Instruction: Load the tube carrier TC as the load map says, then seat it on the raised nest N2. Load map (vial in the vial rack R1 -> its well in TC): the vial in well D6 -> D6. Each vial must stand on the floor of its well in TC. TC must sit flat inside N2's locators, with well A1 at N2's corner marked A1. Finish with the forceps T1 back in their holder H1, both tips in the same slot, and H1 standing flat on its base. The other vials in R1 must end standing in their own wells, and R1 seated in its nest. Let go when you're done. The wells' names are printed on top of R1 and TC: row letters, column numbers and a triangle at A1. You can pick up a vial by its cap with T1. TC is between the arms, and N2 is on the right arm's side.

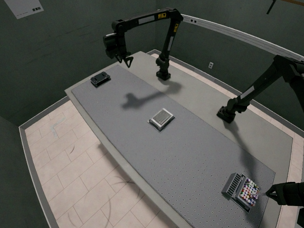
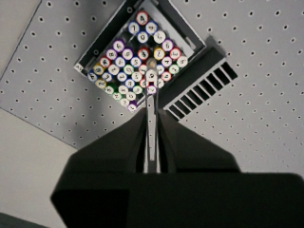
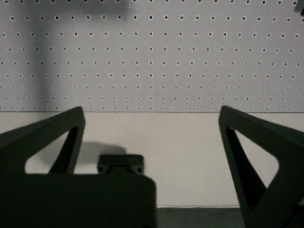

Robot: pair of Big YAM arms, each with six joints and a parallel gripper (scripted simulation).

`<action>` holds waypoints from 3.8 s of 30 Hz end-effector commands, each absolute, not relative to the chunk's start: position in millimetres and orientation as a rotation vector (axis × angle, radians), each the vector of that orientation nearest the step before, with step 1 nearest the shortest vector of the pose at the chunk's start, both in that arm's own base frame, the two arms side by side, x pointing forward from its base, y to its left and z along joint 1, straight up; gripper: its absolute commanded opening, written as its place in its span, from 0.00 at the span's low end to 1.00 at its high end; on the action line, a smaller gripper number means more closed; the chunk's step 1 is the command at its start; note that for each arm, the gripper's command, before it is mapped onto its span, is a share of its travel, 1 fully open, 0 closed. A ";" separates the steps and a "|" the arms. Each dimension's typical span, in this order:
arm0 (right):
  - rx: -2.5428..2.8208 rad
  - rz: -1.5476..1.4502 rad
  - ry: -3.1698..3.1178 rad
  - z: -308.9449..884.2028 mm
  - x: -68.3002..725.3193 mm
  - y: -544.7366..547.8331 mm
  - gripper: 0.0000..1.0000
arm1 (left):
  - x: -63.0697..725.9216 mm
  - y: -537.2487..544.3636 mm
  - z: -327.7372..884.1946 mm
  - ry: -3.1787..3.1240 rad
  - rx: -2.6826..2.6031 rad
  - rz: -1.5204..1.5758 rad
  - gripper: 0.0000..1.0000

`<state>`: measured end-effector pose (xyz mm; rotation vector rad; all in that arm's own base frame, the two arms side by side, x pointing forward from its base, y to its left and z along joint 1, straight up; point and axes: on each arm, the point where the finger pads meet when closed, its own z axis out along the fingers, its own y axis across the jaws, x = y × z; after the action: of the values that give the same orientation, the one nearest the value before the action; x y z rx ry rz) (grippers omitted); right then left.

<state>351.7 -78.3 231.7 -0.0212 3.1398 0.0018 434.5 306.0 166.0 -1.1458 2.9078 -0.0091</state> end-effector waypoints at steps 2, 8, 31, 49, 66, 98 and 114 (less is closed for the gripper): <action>-0.007 -0.012 3.106 244.1 358.7 -80.3 1.00 | 450.5 310.7 210.7 2.830 -1.124 0.018 0.09; -0.007 -0.012 3.106 244.1 358.7 -80.3 1.00 | 449.5 310.0 215.4 2.835 -1.126 0.017 0.09; -0.007 -0.012 3.106 244.1 358.7 -80.3 1.00 | 452.3 312.8 200.1 2.860 -1.137 0.009 0.09; -0.007 -0.012 3.106 244.1 358.7 -80.3 1.00 | 443.8 307.2 180.4 2.897 -1.152 -0.003 0.09; -0.007 -0.012 3.106 244.1 358.7 -80.3 1.00 | 436.5 283.8 196.9 2.856 -1.147 0.021 0.09; -0.007 -0.012 3.106 244.1 358.7 -80.3 1.00 | 429.4 237.0 195.8 2.855 -1.146 0.021 0.09; -0.007 -0.012 3.106 244.1 358.7 -80.3 1.00 | 426.1 214.0 195.0 2.854 -1.146 0.020 0.09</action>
<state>351.7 -78.3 231.7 -0.0212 3.1398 0.0018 423.3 220.7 182.1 -1.1455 2.8952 0.0111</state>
